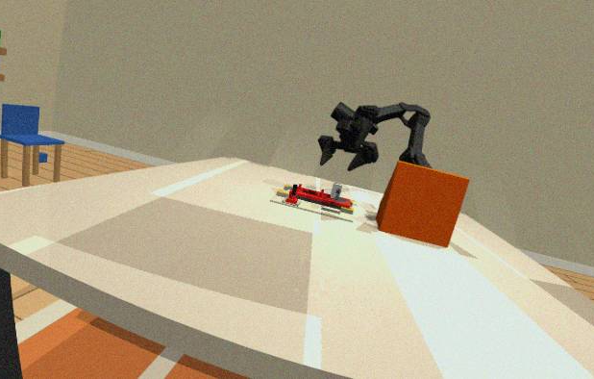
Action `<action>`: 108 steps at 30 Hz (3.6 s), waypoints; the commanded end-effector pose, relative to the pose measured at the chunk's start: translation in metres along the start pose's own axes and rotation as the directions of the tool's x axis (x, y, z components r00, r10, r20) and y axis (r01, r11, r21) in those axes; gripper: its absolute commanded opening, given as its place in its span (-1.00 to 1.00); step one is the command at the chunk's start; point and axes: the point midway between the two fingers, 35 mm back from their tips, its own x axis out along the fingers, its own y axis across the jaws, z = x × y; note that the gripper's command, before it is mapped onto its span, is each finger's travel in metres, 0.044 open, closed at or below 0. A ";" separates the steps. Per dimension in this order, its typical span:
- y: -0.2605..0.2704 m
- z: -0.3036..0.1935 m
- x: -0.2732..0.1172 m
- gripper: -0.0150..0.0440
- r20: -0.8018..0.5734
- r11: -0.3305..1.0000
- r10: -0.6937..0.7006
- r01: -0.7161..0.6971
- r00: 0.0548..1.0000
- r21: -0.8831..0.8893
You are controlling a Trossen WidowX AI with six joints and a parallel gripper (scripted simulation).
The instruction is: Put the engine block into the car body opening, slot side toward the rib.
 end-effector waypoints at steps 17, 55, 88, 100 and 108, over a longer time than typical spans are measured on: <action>-0.018 -0.038 -0.029 1.00 -0.355 0.856 0.006 0.179 0.935 0.485; -0.054 -0.109 -0.056 1.00 -0.697 0.447 -0.078 0.650 0.712 0.614; -0.057 -0.145 -0.019 1.00 -0.698 0.446 -0.079 0.652 0.711 0.613; -0.057 -0.147 -0.018 0.20 -0.699 0.446 -0.079 0.652 0.711 0.613; -0.057 -0.147 -0.018 -0.11 -0.699 0.446 -0.079 0.652 0.711 0.613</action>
